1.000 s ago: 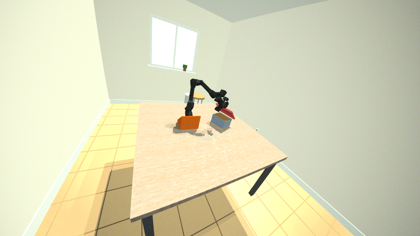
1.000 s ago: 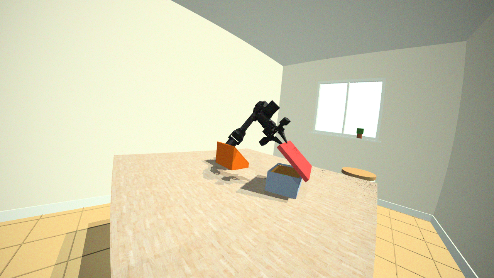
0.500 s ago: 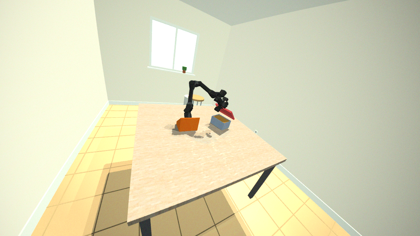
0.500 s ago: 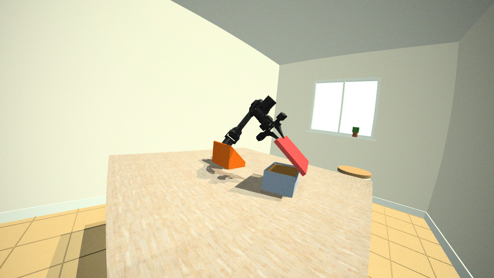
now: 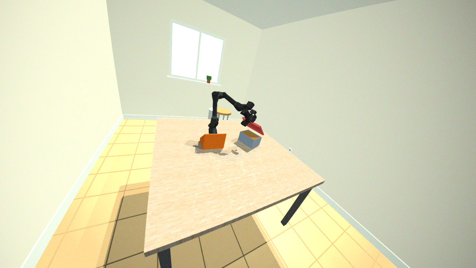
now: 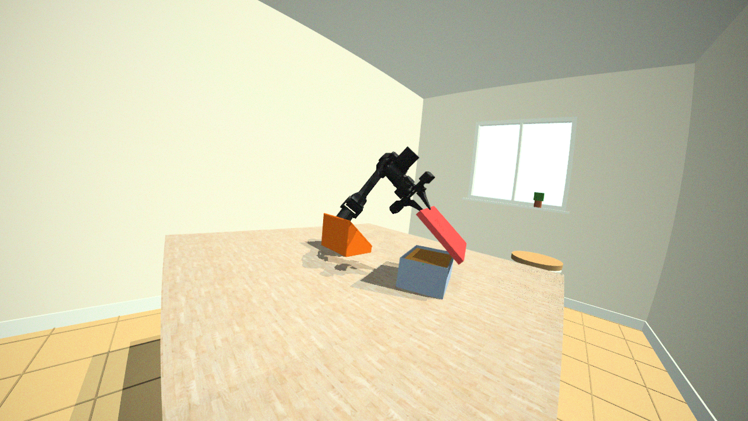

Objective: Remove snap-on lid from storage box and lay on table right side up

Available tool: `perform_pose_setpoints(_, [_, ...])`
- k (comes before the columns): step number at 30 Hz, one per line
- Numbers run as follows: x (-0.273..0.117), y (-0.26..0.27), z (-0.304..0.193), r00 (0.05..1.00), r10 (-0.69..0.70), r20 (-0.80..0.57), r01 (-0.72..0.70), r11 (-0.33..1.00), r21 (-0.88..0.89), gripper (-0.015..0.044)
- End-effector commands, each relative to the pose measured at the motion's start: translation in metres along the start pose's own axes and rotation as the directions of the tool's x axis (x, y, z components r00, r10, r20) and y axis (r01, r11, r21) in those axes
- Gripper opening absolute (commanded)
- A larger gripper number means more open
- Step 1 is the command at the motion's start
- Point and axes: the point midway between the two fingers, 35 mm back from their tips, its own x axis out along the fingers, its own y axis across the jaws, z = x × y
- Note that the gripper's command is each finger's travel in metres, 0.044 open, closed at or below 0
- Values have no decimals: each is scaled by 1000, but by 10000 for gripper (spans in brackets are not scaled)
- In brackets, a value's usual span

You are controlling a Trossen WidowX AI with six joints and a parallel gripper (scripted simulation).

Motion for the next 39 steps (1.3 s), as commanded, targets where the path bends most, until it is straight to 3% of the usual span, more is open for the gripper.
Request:
perform_pose_setpoints(1, [-2,1,-6,1000,6,7,-6,1000,-3,0])
perform_pose_setpoints(39, [-9,-6,-81,1000,5,6,-5,1000,1,0])
